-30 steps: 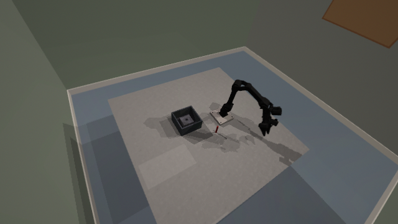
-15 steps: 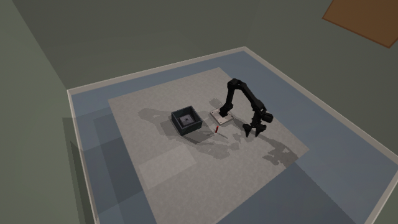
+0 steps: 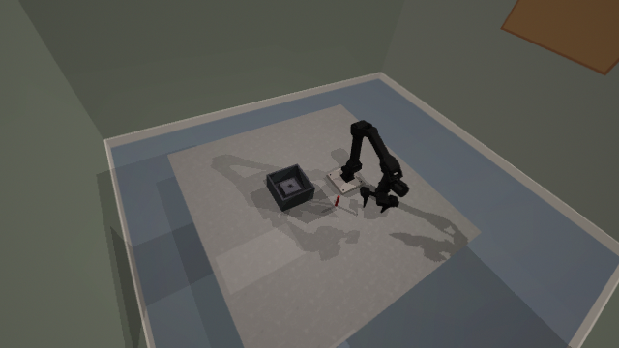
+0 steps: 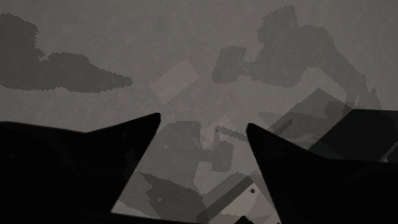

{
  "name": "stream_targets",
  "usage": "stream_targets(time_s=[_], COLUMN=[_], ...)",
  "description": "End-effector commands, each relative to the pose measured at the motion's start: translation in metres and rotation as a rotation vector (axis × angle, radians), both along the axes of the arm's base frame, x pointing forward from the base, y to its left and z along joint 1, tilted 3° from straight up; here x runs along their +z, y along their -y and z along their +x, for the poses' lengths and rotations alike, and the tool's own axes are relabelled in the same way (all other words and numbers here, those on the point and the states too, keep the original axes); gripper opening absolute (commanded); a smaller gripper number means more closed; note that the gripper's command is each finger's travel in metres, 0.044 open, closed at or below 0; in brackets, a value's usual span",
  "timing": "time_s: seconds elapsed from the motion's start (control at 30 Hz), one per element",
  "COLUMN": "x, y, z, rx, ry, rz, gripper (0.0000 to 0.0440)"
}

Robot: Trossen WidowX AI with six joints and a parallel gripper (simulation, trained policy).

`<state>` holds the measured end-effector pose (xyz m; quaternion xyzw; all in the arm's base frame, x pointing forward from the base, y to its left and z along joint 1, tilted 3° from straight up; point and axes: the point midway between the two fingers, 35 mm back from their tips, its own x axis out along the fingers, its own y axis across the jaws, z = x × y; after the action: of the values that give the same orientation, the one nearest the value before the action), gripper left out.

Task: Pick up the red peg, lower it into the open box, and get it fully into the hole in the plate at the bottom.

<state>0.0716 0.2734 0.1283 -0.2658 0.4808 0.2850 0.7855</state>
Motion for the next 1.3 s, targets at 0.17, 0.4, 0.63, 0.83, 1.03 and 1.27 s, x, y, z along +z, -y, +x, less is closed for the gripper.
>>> stream_targets(time_s=[0.17,0.4,0.63,0.83,1.03,1.27], x=[0.000,0.001,0.000,-0.004,-0.013,-0.029], y=[0.029,0.053,0.075,0.094,0.113,0.129], z=[0.024,0.041,0.055,0.065,0.073,0.081], rx=[-0.267,-0.504,-0.741,-0.946,-1.151,-1.340], ry=[-0.090,-0.157,-0.217,-0.265,-0.310,-0.340], rz=[0.000,0.010,0.023,0.032,0.035,0.047], gripper=[0.0440,0.0440,0.0440,0.0438,0.0435,0.0434])
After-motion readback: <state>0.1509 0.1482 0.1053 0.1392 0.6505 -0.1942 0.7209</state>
